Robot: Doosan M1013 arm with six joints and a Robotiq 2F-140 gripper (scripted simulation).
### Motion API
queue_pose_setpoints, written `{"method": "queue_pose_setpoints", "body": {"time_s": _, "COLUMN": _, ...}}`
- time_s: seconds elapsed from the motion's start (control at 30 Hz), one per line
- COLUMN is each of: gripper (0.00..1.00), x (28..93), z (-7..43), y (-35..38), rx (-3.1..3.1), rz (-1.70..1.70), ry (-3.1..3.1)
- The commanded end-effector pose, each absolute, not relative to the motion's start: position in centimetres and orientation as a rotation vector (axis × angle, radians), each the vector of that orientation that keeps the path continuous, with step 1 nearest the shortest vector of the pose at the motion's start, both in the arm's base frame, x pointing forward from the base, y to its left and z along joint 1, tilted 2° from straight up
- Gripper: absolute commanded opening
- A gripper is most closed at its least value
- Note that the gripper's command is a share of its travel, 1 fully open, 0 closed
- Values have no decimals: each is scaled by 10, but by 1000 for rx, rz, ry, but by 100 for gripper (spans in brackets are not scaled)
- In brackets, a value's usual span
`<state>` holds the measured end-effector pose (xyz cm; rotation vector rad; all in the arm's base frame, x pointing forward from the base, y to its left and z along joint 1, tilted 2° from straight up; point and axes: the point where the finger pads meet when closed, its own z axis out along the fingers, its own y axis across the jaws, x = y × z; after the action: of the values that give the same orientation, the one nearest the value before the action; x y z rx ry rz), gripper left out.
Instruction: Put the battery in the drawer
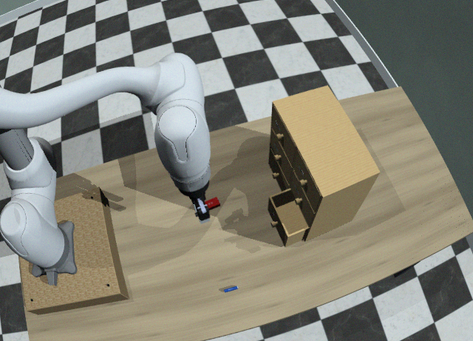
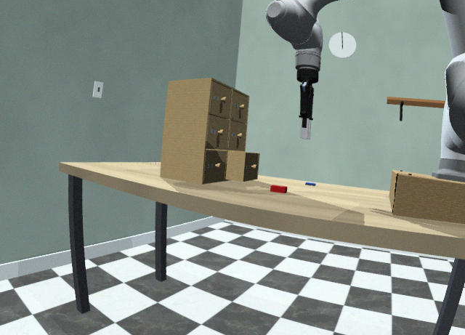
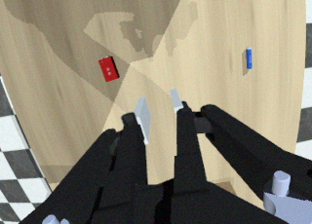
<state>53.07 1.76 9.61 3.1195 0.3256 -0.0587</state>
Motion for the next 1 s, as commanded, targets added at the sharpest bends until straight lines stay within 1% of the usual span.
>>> {"method": "queue_pose_setpoints", "body": {"time_s": 0.0, "gripper": 20, "x": 545, "z": 68, "y": 46, "rx": 3118, "rz": -55, "ry": 334}}
{"method": "queue_pose_setpoints", "body": {"time_s": 0.03, "gripper": 20, "x": 551, "z": 44, "y": 72, "rx": 3117, "rz": -55, "ry": 346}}
{"method": "queue_pose_setpoints", "body": {"time_s": 0.1, "gripper": 20, "x": 551, "z": 42, "y": 73, "rx": 3117, "rz": -55, "ry": 346}}
{"method": "queue_pose_setpoints", "body": {"time_s": 0.13, "gripper": 20, "x": 554, "z": 23, "y": 95, "rx": 3116, "rz": -55, "ry": 356}}
{"method": "queue_pose_setpoints", "body": {"time_s": 0.2, "gripper": 20, "x": 555, "z": 22, "y": 96, "rx": 3116, "rz": -55, "ry": 356}}
{"method": "queue_pose_setpoints", "body": {"time_s": 0.23, "gripper": 20, "x": 556, "z": 8, "y": 111, "rx": 3115, "rz": -55, "ry": 362}}
{"method": "queue_pose_setpoints", "body": {"time_s": 0.3, "gripper": 20, "x": 556, "z": 2, "y": 118, "rx": 3115, "rz": -55, "ry": 365}}
{"method": "queue_pose_setpoints", "body": {"time_s": 0.33, "gripper": 20, "x": 556, "z": 1, "y": 119, "rx": 3115, "rz": -55, "ry": 366}}
{"method": "queue_pose_setpoints", "body": {"time_s": 0.37, "gripper": 26, "x": 556, "z": 1, "y": 119, "rx": 3115, "rz": -55, "ry": 366}}
{"method": "queue_pose_setpoints", "body": {"time_s": 0.97, "gripper": 26, "x": 556, "z": 1, "y": 119, "rx": 3115, "rz": -55, "ry": 366}}
